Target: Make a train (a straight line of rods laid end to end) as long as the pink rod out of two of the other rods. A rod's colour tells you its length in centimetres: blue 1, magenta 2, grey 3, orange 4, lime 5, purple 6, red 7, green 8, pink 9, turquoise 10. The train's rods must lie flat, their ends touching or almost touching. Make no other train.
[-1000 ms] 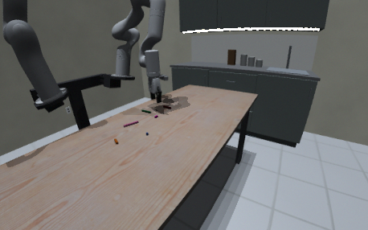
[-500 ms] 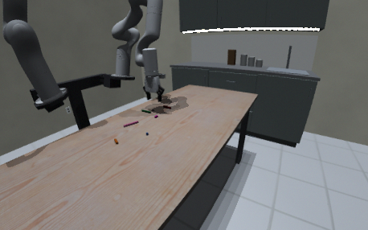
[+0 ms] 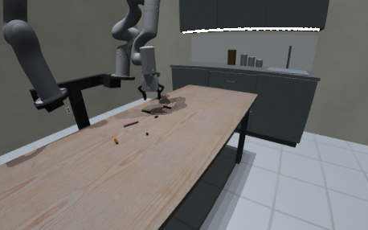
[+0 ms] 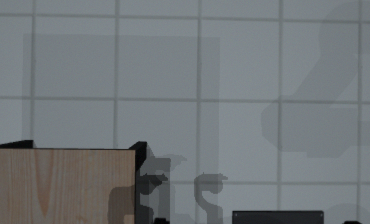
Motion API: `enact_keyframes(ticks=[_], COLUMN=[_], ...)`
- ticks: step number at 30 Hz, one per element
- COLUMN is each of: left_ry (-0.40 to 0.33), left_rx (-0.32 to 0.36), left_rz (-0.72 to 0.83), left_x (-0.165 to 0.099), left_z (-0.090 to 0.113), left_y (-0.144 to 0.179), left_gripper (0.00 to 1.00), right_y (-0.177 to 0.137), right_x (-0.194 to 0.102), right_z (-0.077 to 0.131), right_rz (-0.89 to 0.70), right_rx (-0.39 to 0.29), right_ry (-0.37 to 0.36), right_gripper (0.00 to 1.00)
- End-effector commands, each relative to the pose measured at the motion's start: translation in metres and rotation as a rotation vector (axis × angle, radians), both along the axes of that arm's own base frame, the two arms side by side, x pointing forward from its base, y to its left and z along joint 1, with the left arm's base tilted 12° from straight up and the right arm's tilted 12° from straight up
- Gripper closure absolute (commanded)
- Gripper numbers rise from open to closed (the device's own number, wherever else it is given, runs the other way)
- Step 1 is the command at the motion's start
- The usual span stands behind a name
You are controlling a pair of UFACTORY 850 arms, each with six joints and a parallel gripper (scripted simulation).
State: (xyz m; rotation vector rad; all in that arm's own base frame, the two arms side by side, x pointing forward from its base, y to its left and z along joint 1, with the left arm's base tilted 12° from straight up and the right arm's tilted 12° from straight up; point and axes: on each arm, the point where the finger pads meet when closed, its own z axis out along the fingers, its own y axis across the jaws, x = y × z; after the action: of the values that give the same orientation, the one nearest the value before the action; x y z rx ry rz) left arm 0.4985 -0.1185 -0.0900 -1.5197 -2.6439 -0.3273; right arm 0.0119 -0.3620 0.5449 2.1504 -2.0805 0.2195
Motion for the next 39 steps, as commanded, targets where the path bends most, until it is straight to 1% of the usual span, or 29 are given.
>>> enact_keyframes(ticks=[1, 10, 12, 13, 16, 27, 29, 30, 33, 39], left_ry=[-0.064, -0.125, -0.125, -0.145, -0.159, -0.23, -0.23, -0.248, -0.261, -0.297], left_rx=[-0.004, -0.019, -0.019, -0.024, -0.028, -0.049, -0.049, -0.054, -0.058, -0.069], left_rz=[0.155, 0.427, 0.427, 0.515, 0.582, 0.915, 0.915, 1.003, 1.07, 1.253], left_x=[0.001, 0.001, 0.001, 0.001, 0.001, -0.001, -0.001, -0.002, -0.002, -0.004], left_z=[0.003, 0.007, 0.007, 0.009, 0.01, 0.015, 0.015, 0.016, 0.017, 0.02], left_y=[-0.009, -0.024, -0.024, -0.03, -0.034, -0.054, -0.054, -0.059, -0.063, -0.075], left_gripper=[0.0, 0.0, 0.0, 0.0, 0.0, 0.0, 0.0, 0.0, 0.0, 0.0], right_y=[0.0, 0.0, 0.0, 0.0, 0.0, 0.0, 0.0, 0.0, 0.0, 0.0], right_x=[0.0, 0.0, 0.0, 0.0, 0.0, 0.0, 0.0, 0.0, 0.0, 0.0], right_z=[0.001, 0.001, 0.001, 0.001, 0.001, 0.001, 0.001, 0.001, 0.001, 0.001], right_rz=[0.0, 0.0, 0.0, 0.0, 0.0, 0.0, 0.0, 0.0, 0.0, 0.0], right_rx=[-0.002, -0.002, -0.002, -0.002, -0.002, -0.002, -0.002, -0.002, -0.002, -0.002], right_ry=[0.0, 0.0, 0.0, 0.0, 0.0, 0.0, 0.0, 0.0, 0.0, 0.0], right_gripper=[0.0, 0.0, 0.0, 0.0, 0.0, 0.0, 0.0, 0.0, 0.0, 0.0])
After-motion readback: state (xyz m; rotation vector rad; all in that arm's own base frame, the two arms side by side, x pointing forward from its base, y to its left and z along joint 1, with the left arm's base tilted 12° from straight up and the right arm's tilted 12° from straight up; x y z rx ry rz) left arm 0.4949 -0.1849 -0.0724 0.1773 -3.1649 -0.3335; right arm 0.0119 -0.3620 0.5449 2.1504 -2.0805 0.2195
